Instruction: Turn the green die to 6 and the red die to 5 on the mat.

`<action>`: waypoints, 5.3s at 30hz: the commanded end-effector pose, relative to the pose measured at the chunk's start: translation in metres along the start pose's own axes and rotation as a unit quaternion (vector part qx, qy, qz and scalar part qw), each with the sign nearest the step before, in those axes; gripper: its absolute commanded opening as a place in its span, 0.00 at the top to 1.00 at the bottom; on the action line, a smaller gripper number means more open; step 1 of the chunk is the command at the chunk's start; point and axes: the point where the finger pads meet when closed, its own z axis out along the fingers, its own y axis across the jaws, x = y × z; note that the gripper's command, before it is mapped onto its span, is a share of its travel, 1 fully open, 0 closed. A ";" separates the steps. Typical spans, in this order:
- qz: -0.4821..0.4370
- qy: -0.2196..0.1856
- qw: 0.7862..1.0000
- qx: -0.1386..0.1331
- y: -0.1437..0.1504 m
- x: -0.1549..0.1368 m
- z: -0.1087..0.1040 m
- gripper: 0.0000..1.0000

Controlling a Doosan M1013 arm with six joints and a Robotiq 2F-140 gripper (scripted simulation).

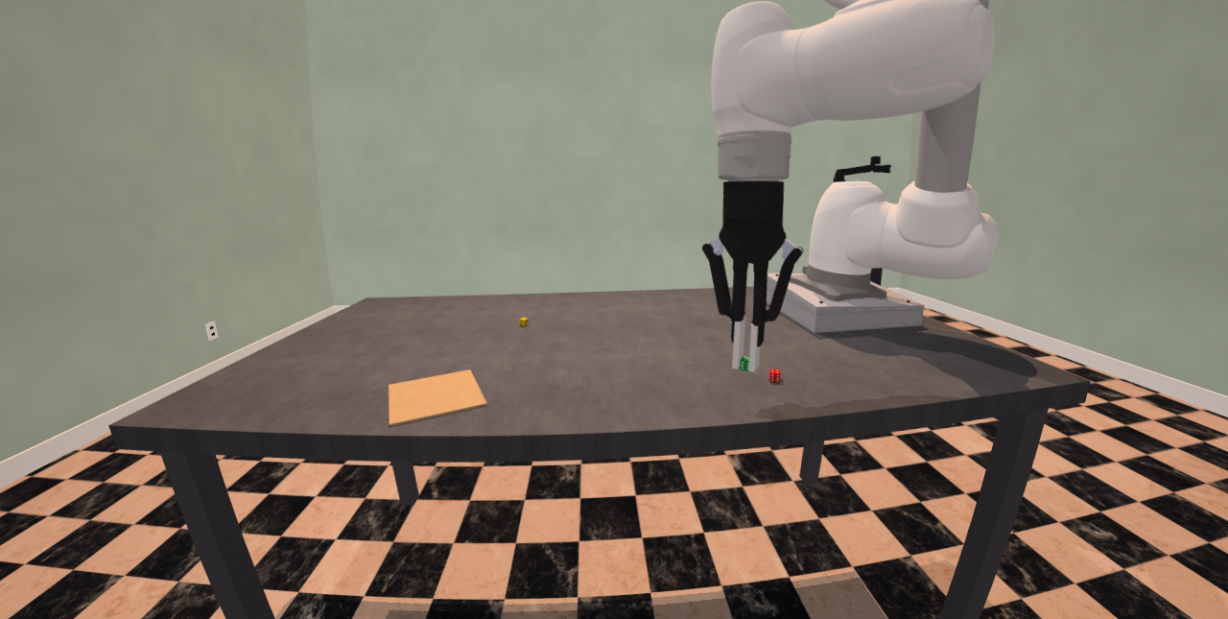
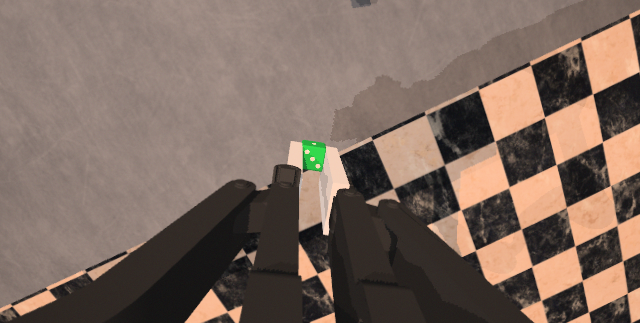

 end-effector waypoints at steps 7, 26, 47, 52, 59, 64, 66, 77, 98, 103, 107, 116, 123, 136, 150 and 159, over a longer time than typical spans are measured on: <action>0.001 0.001 1.000 0.002 -0.002 0.000 -0.030 0.84; -0.185 0.002 0.983 0.002 0.002 -0.003 -0.022 0.84; -0.181 -0.236 0.954 -0.045 -0.001 0.008 -0.018 0.84; -0.178 -0.272 0.944 -0.051 -0.003 0.010 -0.018 0.84; -0.174 -0.355 0.916 -0.069 -0.004 0.016 -0.015 0.84; -0.170 -0.399 0.898 -0.075 -0.006 0.017 -0.015 0.84; -0.168 -0.427 0.885 -0.082 -0.006 0.019 -0.014 0.84; -0.160 -0.504 0.844 -0.094 -0.009 0.024 -0.012 0.84; -0.160 -0.505 0.843 -0.094 -0.009 0.024 0.024 0.84; -0.160 -0.505 0.843 -0.094 -0.009 0.024 0.036 0.84; -0.160 -0.505 0.843 -0.094 -0.009 0.024 0.050 0.84; -0.160 -0.505 0.843 -0.094 -0.009 0.024 0.066 0.84; -0.160 -0.505 0.843 -0.094 -0.009 0.024 0.066 0.84; -0.160 -0.505 0.843 -0.094 -0.009 0.024 0.066 0.84; -0.160 -0.505 0.843 -0.094 -0.009 0.024 0.066 0.84; -0.160 -0.505 0.843 -0.094 -0.009 0.024 0.066 0.84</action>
